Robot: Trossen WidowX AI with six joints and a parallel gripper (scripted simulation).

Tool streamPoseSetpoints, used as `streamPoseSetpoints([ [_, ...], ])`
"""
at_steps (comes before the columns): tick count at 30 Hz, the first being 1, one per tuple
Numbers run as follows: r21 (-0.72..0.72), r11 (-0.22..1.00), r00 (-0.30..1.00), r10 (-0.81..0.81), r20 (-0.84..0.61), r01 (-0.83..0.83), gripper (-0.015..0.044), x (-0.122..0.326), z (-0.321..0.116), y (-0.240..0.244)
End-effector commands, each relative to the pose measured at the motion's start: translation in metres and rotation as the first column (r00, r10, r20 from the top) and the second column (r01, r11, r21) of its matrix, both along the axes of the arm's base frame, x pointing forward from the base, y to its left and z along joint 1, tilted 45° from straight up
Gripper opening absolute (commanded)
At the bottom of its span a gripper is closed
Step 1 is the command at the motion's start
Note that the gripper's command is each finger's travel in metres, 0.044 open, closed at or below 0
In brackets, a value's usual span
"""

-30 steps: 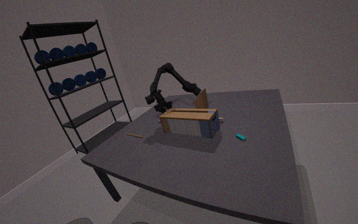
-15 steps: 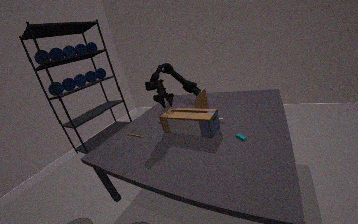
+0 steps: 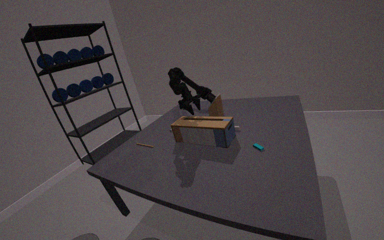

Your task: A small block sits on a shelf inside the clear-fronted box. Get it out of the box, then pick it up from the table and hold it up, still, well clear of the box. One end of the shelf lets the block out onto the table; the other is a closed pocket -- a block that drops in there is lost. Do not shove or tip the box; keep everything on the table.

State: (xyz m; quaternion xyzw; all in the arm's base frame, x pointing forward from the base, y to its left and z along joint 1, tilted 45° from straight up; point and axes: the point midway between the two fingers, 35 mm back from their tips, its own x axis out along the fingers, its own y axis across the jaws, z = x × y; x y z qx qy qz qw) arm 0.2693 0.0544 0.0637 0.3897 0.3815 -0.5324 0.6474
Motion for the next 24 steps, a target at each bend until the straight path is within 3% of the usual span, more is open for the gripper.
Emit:
streamPoseSetpoints([
  [1,-0.017,1.0,1.0,-0.018,-0.011,0.018,0.04,-0.005,-0.005,0.001],
  [24,-0.016,1.0,1.0,-0.018,-0.011,0.018,0.04,0.001,-0.028,-0.023],
])
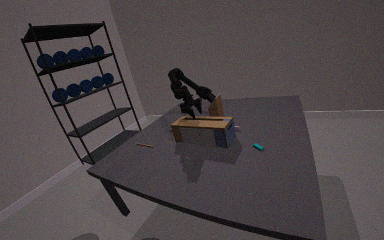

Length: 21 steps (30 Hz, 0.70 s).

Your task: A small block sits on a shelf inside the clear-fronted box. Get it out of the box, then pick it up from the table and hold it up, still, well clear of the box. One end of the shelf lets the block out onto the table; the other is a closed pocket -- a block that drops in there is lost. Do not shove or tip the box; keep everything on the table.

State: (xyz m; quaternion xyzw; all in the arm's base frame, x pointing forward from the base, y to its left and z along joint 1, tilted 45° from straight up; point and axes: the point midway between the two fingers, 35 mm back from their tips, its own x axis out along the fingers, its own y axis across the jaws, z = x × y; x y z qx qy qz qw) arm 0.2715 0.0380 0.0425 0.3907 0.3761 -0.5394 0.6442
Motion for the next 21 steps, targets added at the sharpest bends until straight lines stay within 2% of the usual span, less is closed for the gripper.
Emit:
streamPoseSetpoints([
  [1,-0.008,1.0,1.0,0.0,-0.012,0.0,0.04,-0.001,-0.008,-0.008],
  [21,-0.011,1.0,1.0,-0.001,-0.011,0.0,0.04,-0.001,-0.029,-0.032],
])
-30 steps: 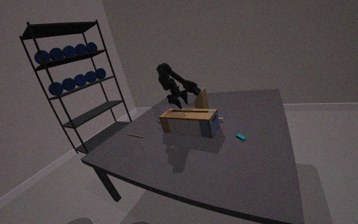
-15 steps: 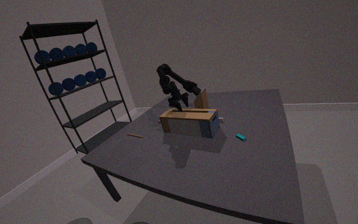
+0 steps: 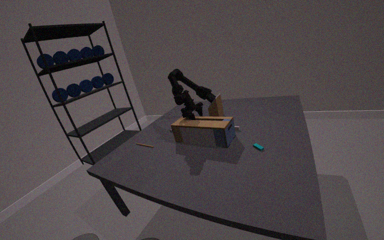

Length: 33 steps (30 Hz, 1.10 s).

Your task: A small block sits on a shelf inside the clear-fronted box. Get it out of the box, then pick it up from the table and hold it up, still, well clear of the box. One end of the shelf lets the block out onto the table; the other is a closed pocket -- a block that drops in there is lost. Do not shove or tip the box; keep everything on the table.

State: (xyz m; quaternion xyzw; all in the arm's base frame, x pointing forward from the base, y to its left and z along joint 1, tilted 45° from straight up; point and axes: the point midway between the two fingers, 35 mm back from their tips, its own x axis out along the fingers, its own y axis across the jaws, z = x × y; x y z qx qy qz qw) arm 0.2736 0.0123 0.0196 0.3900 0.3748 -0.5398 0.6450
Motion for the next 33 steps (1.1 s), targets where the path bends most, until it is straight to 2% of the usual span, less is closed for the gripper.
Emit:
streamPoseSetpoints([
  [1,-0.008,1.0,1.0,-0.001,-0.012,0.001,0.04,-0.003,-0.008,-0.008],
  [8,-0.009,1.0,1.0,-0.001,-0.012,0.001,0.04,-0.003,-0.012,-0.013],
  [12,-0.003,1.0,1.0,0.004,-0.002,-0.004,0.04,-0.001,-0.008,-0.007],
  [33,0.0,1.0,1.0,0.005,-0.003,-0.005,0.04,-0.002,-0.04,0.025],
])
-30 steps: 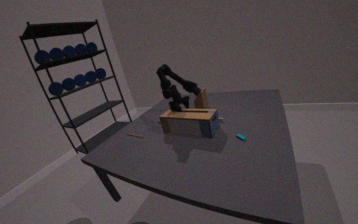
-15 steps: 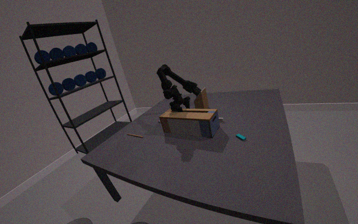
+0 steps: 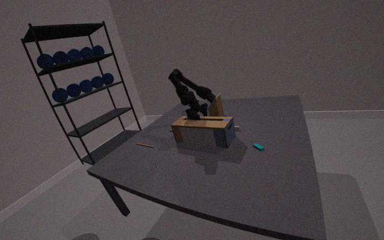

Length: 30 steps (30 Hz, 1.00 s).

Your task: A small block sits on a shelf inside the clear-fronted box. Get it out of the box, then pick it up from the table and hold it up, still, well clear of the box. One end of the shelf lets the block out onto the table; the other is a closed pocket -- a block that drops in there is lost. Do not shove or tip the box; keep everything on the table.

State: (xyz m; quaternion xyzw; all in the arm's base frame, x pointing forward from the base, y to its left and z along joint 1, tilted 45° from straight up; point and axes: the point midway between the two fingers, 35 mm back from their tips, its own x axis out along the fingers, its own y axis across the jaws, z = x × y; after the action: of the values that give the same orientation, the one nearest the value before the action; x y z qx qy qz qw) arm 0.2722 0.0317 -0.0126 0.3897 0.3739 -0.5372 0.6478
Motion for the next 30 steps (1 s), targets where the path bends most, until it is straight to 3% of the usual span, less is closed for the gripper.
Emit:
streamPoseSetpoints([
  [1,0.001,1.0,1.0,-0.001,-0.008,0.001,0.04,-0.001,-0.01,0.008],
  [15,0.003,1.0,1.0,-0.001,-0.008,0.001,0.04,-0.002,-0.03,0.029],
  [30,0.002,1.0,1.0,-0.001,-0.008,0.001,0.04,-0.004,-0.022,0.02],
])
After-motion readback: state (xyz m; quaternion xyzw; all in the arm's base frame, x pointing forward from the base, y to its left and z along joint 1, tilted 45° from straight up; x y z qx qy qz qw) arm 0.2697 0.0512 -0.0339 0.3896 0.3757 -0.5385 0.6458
